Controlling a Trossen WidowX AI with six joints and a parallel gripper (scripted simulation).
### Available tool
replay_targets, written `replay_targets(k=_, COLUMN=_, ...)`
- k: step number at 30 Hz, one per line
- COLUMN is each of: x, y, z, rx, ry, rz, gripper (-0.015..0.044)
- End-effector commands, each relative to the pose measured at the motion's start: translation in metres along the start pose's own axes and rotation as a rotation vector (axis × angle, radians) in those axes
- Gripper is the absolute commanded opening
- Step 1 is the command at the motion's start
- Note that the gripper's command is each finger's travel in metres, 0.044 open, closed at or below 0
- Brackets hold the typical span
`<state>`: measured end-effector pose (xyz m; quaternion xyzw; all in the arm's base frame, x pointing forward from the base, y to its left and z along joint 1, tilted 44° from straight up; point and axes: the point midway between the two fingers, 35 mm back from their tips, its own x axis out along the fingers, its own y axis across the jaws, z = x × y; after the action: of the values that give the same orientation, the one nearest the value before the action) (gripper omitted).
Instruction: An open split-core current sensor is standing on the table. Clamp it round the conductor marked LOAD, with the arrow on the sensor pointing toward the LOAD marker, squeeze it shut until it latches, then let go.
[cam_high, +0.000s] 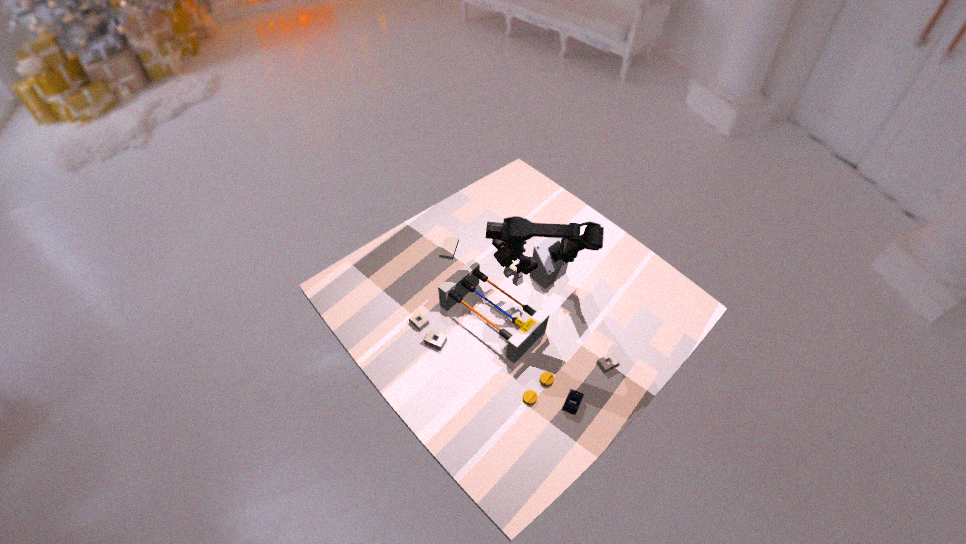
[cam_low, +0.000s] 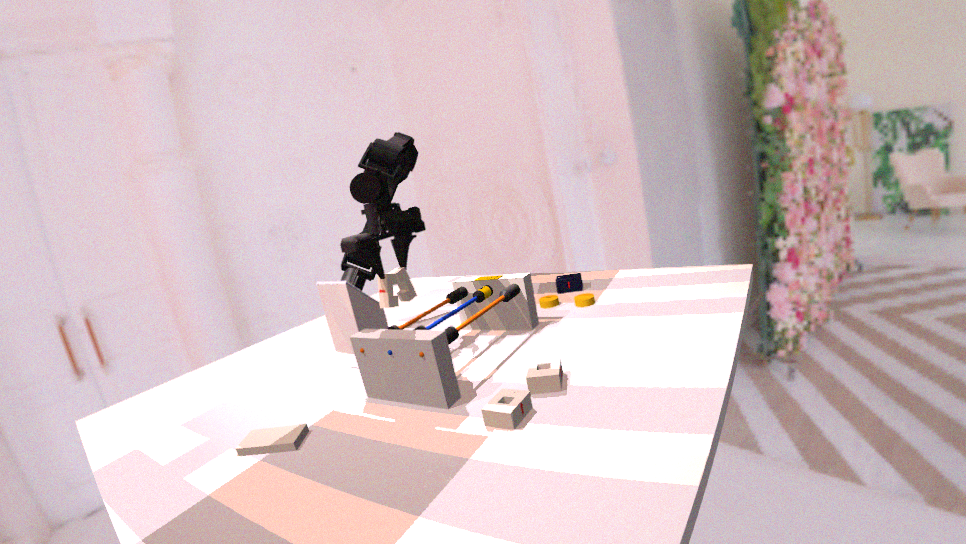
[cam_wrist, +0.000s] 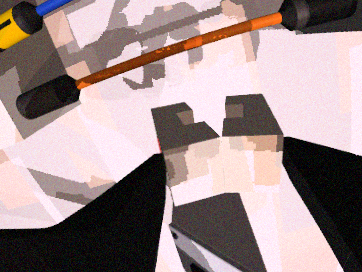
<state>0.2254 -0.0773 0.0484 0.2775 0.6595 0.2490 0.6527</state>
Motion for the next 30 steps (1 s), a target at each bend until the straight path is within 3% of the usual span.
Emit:
replay_targets(k=1, x=-0.003, y=0.000, z=0.011, rx=0.094, ry=-0.005, rz=-0.006, gripper=0.0000)
replay_targets(k=30, x=-0.001, y=0.011, z=0.082, rx=0.944, ry=-0.013, rz=-0.003, gripper=0.0000)
